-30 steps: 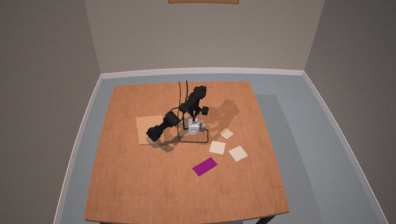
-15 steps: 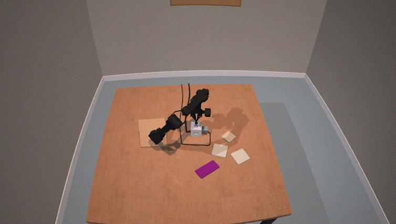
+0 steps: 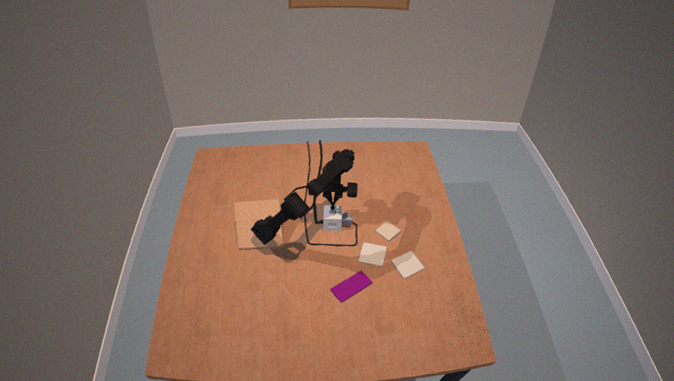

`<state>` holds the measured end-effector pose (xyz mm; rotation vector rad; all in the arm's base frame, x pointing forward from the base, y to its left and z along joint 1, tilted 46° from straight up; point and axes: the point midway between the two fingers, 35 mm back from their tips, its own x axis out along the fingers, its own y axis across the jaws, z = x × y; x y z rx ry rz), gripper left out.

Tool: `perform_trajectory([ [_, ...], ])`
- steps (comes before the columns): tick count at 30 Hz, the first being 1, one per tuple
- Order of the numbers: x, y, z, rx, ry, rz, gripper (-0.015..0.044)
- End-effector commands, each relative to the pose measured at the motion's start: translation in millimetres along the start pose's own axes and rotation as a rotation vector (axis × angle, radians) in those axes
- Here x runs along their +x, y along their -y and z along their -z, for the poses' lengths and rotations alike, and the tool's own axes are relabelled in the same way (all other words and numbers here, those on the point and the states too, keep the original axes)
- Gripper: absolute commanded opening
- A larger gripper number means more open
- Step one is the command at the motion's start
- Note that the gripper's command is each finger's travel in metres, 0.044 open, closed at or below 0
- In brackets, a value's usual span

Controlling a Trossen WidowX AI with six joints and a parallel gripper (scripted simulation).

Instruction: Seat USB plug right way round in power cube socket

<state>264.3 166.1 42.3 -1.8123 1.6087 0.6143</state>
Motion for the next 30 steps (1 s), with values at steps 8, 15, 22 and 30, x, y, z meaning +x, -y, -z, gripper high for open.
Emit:
perform_trajectory([
  [8, 1.3, -0.1, -1.1, -0.005, 0.012, -0.001, 0.0000],
  [15, 2.1, -0.1, -1.5, -0.007, 0.017, -0.001, 0.0000],
  [22, 2.9, -0.1, -1.9, -0.009, 0.022, -0.001, 0.0000],
  [30, 3.9, 0.0, -2.4, -0.010, 0.028, -0.001, 0.0000],
])
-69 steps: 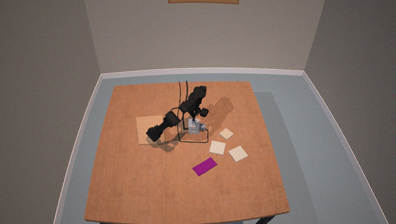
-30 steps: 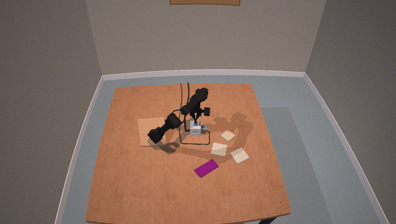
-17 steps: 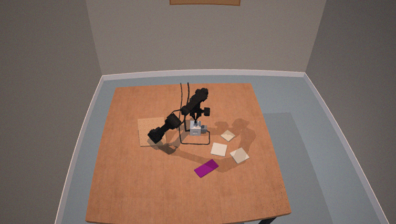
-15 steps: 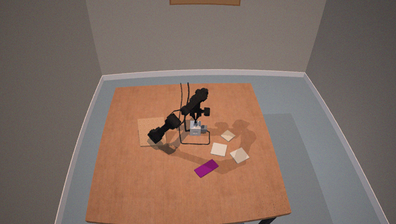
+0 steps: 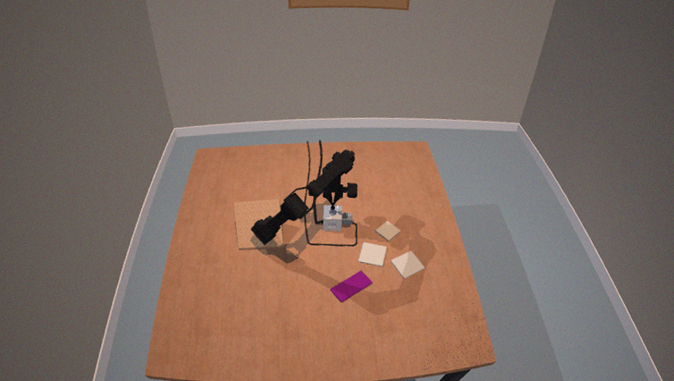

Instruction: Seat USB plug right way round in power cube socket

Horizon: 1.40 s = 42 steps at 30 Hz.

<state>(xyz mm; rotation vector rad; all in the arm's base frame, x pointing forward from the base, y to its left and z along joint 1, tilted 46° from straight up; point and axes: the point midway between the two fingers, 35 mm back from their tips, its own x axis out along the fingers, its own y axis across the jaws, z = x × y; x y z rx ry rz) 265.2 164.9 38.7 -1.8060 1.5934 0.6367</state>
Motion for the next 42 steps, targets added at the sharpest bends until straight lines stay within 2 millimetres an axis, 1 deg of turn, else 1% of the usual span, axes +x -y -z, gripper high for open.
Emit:
perform_trajectory([
  [1, 0.5, -0.4, -0.8, -0.004, 0.008, -0.003, 0.0000],
  [42, 5.4, -0.2, -3.2, -0.013, 0.038, -0.003, 0.0000],
])
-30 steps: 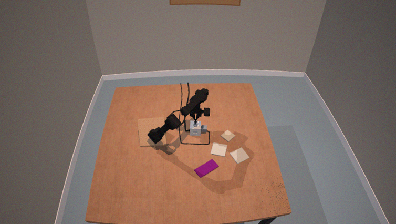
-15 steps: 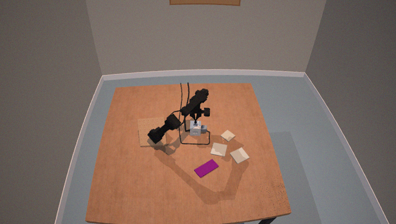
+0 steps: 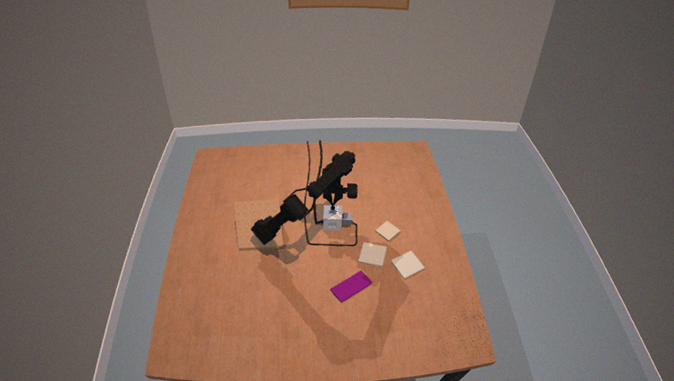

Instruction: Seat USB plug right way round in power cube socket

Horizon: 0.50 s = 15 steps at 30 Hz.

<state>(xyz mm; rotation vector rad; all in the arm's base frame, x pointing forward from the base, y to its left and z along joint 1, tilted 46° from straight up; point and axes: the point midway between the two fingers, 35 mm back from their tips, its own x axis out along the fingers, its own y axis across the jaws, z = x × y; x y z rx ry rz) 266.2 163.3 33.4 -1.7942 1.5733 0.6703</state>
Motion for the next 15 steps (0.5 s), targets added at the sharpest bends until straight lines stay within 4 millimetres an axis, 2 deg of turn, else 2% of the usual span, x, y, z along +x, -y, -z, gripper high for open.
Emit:
perform_trajectory([
  [1, 0.5, -0.3, -0.8, -0.004, 0.008, -0.003, 0.0000],
  [15, 2.2, -0.2, -1.6, -0.007, 0.018, -0.003, 0.0000],
])
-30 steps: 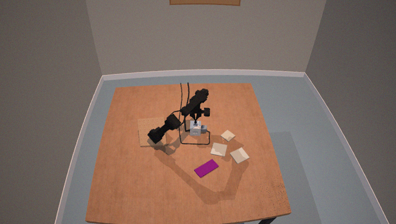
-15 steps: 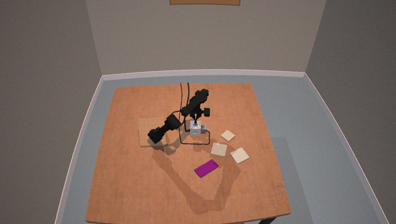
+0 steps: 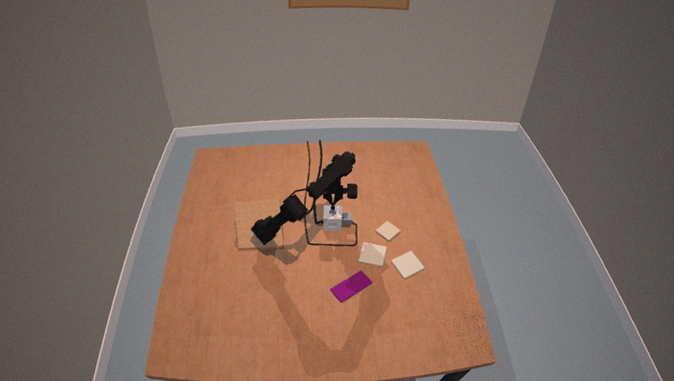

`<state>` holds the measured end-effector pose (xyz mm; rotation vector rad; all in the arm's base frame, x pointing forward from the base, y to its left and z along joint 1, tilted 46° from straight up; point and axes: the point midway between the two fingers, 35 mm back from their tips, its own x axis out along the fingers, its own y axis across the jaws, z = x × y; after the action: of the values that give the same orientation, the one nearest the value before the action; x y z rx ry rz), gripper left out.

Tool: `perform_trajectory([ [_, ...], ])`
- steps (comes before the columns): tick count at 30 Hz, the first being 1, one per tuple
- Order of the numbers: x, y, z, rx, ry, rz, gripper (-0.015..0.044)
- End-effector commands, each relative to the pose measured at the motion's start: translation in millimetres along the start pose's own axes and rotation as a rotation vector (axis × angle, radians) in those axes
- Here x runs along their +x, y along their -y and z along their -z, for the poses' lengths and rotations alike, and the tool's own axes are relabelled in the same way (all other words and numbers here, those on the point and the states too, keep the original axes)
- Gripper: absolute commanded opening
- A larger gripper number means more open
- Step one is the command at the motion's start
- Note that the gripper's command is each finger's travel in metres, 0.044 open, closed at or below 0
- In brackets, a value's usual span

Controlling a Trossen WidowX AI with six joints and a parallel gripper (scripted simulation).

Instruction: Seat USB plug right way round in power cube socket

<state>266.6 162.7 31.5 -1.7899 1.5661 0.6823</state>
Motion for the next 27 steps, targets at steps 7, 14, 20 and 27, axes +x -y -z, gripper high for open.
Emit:
perform_trajectory([
  [7, 1.3, -0.3, -1.1, -0.005, 0.012, -0.003, 0.0000],
  [14, 2.2, -0.2, -1.4, -0.007, 0.016, -0.003, 0.0000],
  [20, 2.9, -0.2, -1.3, -0.007, 0.016, -0.003, 0.0000],
  [27, 3.8, -0.2, -1.3, -0.006, 0.016, -0.003, 0.0000],
])
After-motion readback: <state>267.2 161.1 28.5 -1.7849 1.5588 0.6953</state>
